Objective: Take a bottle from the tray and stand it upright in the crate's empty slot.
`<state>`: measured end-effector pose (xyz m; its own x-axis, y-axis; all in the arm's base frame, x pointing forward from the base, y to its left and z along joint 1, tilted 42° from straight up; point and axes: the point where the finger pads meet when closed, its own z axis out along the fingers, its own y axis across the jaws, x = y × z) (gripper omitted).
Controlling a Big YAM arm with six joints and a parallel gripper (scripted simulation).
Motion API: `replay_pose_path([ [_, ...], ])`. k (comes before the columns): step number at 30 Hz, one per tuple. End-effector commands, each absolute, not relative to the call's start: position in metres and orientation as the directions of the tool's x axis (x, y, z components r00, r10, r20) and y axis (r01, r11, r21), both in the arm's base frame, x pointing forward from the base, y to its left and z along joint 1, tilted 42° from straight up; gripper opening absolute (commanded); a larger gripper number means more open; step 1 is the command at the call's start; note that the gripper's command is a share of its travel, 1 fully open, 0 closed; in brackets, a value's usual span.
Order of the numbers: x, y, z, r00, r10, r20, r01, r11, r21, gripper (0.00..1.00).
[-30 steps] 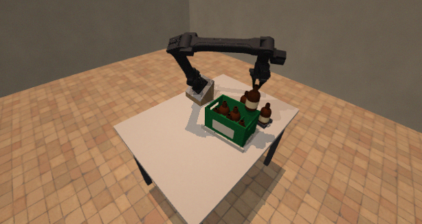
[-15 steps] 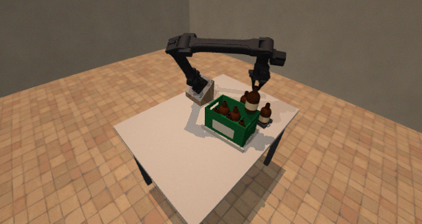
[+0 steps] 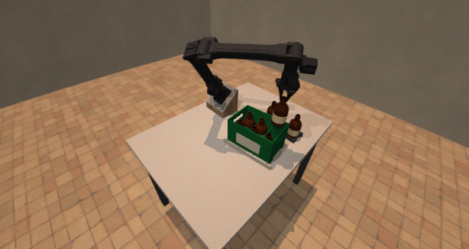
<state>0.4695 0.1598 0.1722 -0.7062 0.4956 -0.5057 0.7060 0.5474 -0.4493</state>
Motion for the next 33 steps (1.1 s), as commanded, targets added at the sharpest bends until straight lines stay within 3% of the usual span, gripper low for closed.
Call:
replay_pose_path([
  [1,0.4824,0.1654,0.2038,-0.685,0.506,-0.524,0.722,0.570,-0.393,0.00],
  [33,0.4834,0.1640,0.2038,-0.686,0.506,-0.523,0.721,0.570,-0.395,0.00],
])
